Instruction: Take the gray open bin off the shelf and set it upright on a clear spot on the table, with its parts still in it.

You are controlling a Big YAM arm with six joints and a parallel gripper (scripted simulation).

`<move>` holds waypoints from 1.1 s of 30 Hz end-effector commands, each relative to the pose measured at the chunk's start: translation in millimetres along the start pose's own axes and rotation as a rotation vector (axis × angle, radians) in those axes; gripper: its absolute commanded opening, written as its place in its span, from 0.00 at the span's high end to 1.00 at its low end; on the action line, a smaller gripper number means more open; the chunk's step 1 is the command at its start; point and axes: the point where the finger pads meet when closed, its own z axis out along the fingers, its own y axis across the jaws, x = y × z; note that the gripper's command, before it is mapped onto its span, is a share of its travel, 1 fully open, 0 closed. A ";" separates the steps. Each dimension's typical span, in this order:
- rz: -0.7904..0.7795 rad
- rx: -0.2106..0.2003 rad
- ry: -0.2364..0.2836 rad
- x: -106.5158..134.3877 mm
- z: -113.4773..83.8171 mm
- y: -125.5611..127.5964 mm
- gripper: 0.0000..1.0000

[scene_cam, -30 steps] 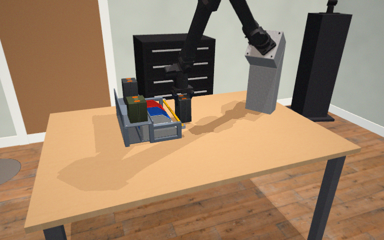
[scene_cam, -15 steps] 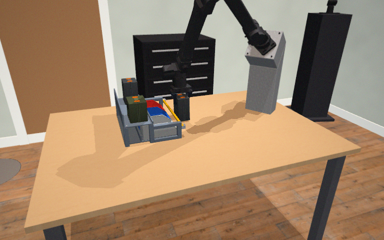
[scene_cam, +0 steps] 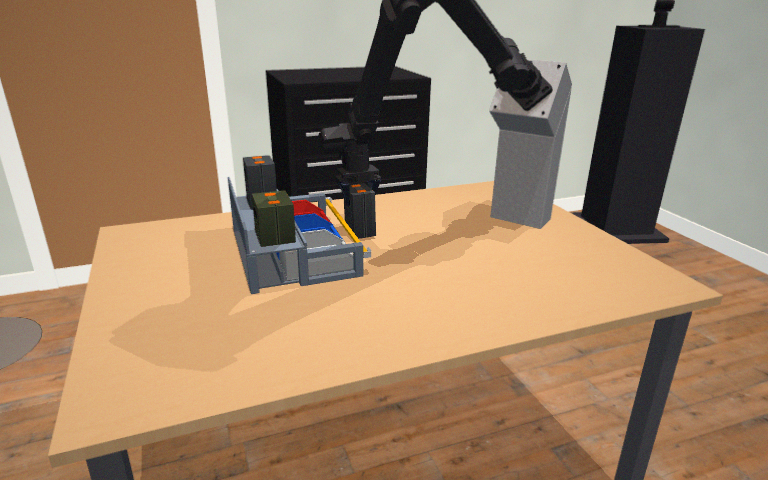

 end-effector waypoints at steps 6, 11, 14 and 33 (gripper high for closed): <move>0.001 -0.048 -0.039 -33.5 -27.2 19.8 1.00; 0.024 -0.023 -0.037 -50.2 -18.7 6.8 1.00; 0.000 -0.049 -0.040 -47.6 -28.4 20.4 1.00; 0.005 -0.046 -0.040 -61.1 -28.1 18.8 1.00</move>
